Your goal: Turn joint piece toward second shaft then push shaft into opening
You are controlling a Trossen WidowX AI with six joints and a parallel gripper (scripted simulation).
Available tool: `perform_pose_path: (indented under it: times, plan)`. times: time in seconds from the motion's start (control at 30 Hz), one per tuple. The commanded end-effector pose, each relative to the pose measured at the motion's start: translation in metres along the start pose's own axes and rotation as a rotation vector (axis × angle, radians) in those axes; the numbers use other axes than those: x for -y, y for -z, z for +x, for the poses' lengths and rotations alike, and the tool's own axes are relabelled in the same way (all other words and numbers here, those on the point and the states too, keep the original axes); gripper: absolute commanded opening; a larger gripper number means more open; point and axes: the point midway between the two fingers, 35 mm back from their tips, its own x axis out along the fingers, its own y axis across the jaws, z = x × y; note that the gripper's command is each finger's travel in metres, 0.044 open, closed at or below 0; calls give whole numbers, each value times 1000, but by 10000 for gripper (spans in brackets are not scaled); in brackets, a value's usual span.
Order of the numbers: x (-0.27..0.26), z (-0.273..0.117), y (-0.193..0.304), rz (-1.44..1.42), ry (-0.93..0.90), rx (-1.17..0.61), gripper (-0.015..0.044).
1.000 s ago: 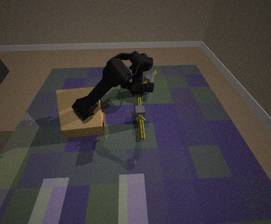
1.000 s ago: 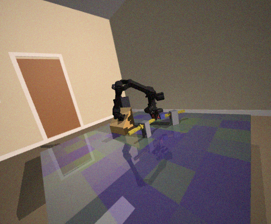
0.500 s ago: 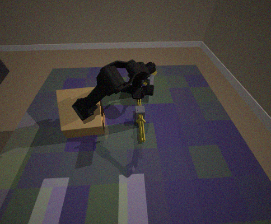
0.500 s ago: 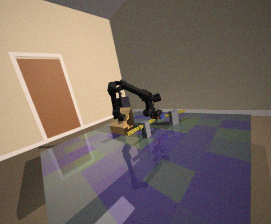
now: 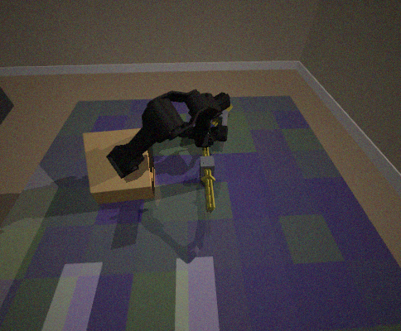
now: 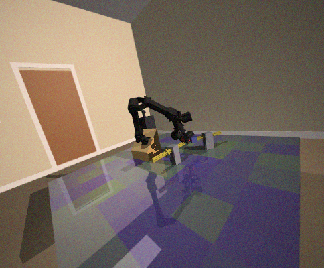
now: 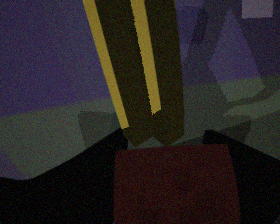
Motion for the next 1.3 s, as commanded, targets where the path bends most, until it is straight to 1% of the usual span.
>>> perform_pose_path:
  times: [0.0,0.57,0.73,0.77,0.83,1.2,1.27]
  plan:
    - [0,0,0,0,1,-5,0]
    - [0,0,0,-2,-1,-3,0]
    - [0,0,0,-2,-1,-3,131]
    - [0,0,0,-2,-1,-3,147]
    - [0,0,0,-2,-1,-3,147]
    - [0,0,0,-2,-1,-3,436]
    - [0,0,0,-2,-1,-3,440]
